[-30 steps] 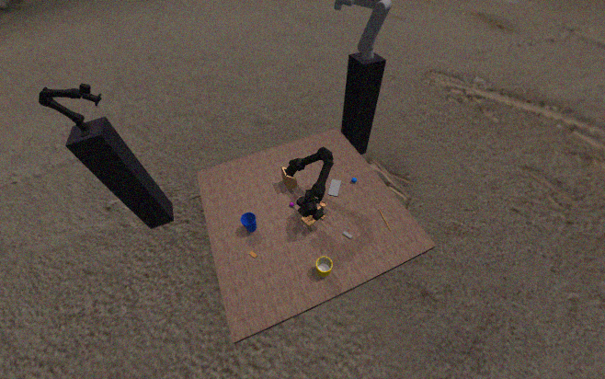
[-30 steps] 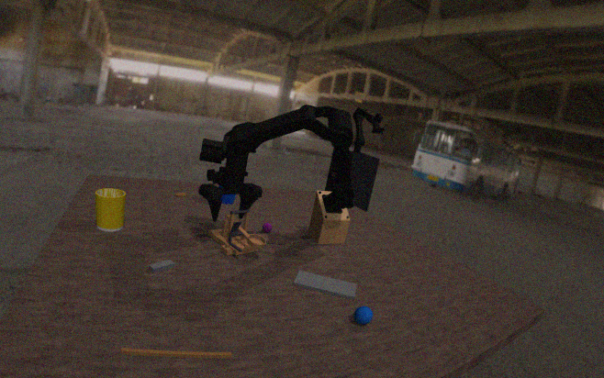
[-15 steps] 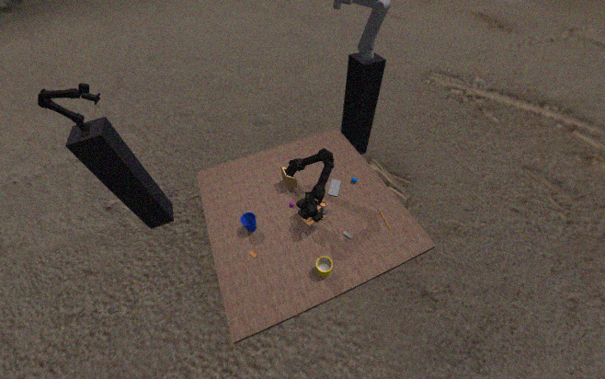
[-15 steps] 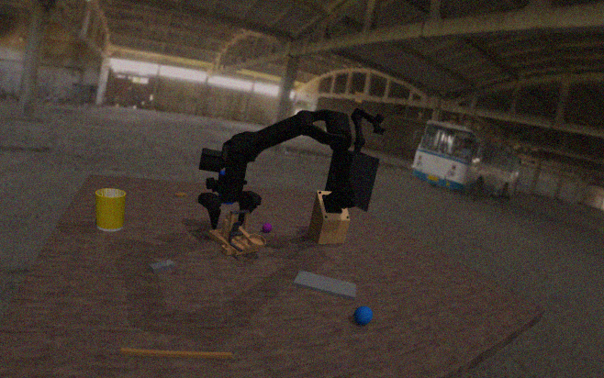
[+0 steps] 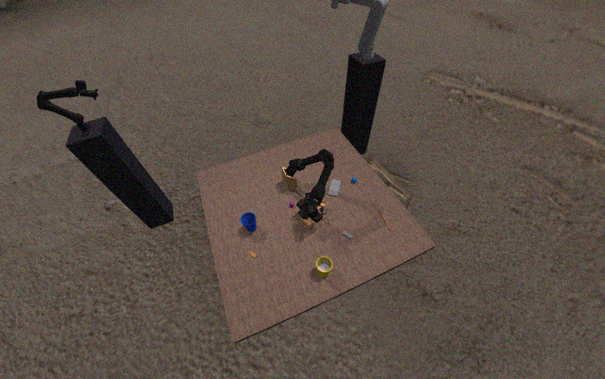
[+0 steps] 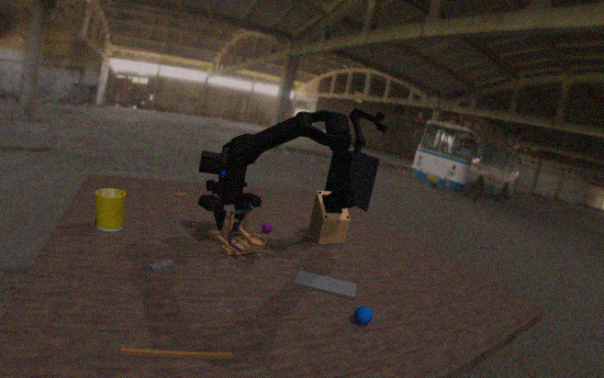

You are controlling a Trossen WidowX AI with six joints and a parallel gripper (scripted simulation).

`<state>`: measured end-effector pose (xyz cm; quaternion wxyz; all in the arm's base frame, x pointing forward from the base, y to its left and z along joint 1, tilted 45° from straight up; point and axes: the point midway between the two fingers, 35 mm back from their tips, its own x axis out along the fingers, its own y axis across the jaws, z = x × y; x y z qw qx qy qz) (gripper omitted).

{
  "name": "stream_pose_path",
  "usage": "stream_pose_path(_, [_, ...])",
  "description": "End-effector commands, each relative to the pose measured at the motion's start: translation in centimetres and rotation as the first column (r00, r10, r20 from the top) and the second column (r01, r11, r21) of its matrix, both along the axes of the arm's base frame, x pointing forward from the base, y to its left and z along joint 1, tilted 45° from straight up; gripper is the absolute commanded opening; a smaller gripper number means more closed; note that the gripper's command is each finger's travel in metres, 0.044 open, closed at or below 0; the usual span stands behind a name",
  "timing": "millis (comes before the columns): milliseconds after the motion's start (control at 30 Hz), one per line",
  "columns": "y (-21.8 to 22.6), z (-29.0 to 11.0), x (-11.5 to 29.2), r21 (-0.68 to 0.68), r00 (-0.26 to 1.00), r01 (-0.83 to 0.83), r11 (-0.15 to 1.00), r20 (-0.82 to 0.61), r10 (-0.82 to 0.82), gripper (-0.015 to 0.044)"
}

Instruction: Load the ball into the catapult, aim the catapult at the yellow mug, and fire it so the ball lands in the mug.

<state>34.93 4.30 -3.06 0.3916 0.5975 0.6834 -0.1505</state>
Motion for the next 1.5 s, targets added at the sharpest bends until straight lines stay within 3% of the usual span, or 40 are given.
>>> stream_pose_path(0, [0.0,0.1,0.0,0.000,1.000,-0.001,1.000,0.001,0.001,0.0151])
stream_pose_path(200, [0.0,0.1,0.0,0.000,1.000,-0.001,1.000,0.001,0.001,0.0111])
stream_pose_path(367, [-3.4,3.3,-0.1,-0.004,1.000,0.001,1.000,-0.003,-0.001,0.0000])
stream_pose_path(533, [-3.8,3.4,0.1,-0.004,1.000,-0.015,1.000,0.012,0.015,0.0000])
stream_pose_path(1067, [-7.7,-0.7,4.9,-0.082,0.856,-0.369,0.926,0.359,0.373,0.0000])
stream_pose_path(1467, [-7.6,-0.7,5.5,-0.088,0.844,-0.383,0.920,0.373,0.387,0.0000])
